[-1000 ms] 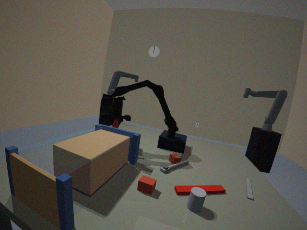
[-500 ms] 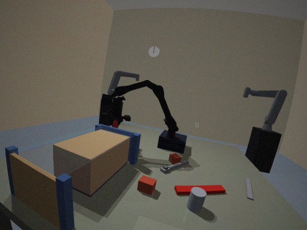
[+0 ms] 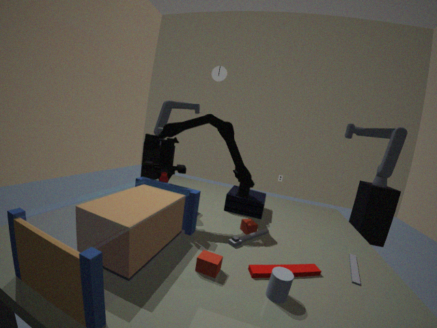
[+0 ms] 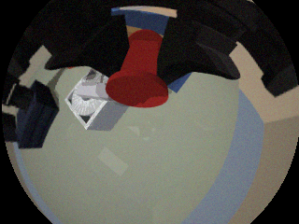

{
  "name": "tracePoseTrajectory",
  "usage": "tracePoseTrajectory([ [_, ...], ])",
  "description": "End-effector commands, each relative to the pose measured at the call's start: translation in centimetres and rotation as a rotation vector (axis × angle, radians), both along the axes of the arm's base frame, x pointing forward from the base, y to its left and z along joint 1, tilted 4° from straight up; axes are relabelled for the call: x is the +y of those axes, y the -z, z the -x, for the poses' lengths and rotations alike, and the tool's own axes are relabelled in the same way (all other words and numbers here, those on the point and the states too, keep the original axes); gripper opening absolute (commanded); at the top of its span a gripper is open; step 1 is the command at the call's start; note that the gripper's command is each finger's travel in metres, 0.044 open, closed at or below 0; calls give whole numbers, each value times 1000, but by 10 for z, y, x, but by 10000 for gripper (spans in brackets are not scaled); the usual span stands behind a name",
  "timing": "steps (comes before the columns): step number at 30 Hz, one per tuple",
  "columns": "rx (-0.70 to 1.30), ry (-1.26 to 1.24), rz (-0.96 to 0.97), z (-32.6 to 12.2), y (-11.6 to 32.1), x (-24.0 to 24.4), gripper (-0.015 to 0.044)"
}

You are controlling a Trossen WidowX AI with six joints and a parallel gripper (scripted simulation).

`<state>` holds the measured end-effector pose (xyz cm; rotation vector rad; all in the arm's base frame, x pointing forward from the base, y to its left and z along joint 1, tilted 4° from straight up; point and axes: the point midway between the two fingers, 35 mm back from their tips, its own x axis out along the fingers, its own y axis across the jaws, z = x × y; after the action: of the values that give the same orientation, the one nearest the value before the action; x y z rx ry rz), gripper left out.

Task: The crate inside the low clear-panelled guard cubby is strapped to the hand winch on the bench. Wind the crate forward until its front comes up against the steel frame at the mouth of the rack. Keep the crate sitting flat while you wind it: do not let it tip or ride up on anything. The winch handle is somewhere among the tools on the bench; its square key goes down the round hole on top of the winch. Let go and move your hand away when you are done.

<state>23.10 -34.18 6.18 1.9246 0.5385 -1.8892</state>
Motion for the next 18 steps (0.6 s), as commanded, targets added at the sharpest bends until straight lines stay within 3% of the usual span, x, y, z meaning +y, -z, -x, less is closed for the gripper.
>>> tracePoseTrajectory([
  [1,-34,-39,-22,-24,-2,18,0],
  [18,-35,-39,-23,-36,-3,32,0],
])
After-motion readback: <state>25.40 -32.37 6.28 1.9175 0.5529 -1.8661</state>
